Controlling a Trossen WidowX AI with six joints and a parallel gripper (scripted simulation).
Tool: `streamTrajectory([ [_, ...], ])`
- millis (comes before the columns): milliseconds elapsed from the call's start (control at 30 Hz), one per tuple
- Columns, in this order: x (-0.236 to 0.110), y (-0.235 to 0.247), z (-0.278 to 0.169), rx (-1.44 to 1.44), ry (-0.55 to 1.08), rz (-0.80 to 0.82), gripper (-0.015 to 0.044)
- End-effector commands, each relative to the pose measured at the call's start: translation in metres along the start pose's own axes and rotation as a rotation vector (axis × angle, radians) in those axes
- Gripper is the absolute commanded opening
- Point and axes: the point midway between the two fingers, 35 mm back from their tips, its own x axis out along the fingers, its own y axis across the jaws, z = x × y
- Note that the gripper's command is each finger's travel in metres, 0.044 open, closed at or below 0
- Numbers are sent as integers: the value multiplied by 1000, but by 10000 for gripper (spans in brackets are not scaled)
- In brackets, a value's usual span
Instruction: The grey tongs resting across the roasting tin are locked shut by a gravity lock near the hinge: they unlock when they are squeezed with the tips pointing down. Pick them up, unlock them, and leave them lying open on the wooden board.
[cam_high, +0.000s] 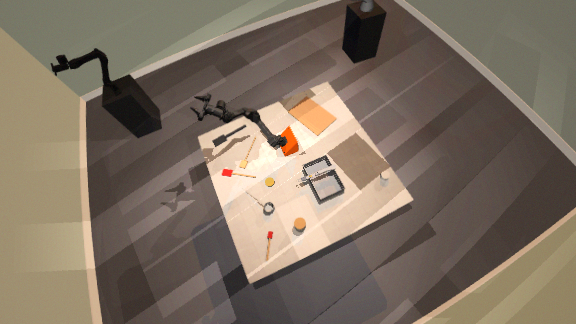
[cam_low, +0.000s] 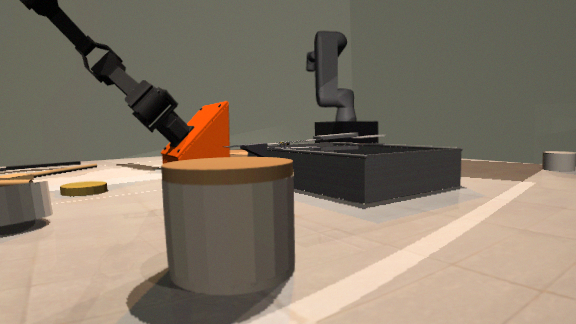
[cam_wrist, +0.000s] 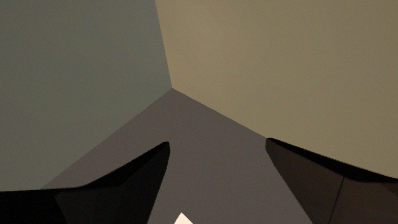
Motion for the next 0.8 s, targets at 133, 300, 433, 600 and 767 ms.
streamTrajectory([
  [133,-2,-16,-4,-1,9,-36,269],
  [300,-8,-57,-10,24,17,-138,260],
  [433,-11,-69,-13,16,32,-170,260],
  [600,-21,-98,-23,30,65,-245,260],
  [767,-27,-110,-26,41,69,-280,260],
])
